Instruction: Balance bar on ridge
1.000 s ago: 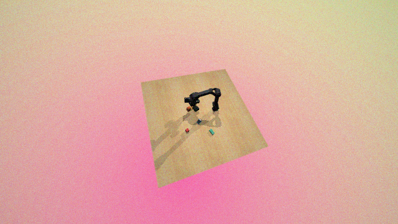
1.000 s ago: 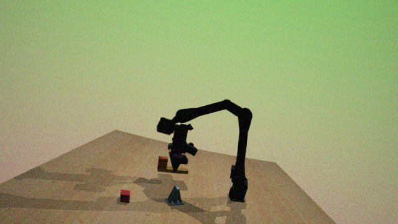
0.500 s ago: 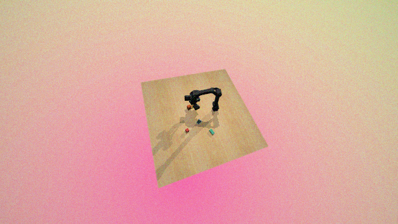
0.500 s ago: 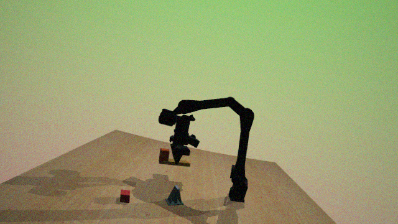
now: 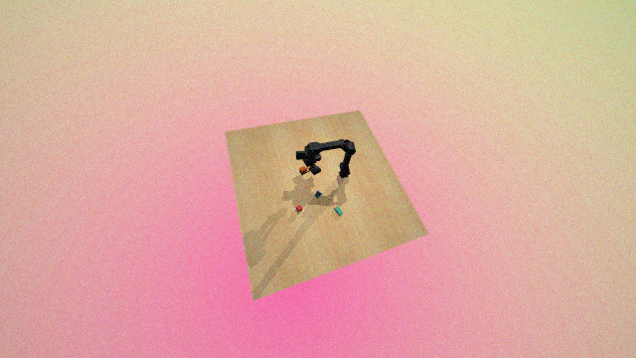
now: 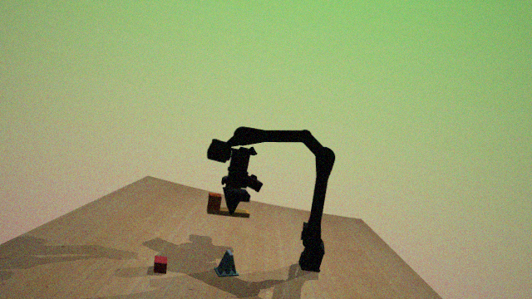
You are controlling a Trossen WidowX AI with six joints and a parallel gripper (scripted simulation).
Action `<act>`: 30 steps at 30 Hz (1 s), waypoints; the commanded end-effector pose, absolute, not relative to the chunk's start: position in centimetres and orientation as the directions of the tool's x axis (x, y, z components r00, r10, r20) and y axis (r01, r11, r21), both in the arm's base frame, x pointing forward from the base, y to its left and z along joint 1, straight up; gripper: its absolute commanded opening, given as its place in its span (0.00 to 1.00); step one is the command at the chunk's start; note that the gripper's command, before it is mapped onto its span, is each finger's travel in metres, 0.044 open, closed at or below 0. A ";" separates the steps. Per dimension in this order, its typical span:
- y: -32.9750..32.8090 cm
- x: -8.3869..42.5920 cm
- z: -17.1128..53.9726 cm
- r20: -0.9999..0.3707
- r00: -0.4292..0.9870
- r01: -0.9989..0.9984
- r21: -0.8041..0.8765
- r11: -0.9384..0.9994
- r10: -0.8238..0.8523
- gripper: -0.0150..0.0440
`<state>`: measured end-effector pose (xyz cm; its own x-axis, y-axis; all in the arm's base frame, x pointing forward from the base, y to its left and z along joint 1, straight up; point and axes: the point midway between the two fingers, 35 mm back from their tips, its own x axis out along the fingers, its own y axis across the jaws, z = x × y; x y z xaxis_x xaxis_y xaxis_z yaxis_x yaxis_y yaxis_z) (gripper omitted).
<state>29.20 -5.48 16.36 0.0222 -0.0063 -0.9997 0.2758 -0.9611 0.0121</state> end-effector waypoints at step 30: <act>6.9 26.2 16.7 -1.000 0.024 0.404 0.004 -0.915 0.006 0.25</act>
<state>26.86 5.91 16.73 0.0277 0.0047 -0.9996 0.3985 -0.9171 0.0067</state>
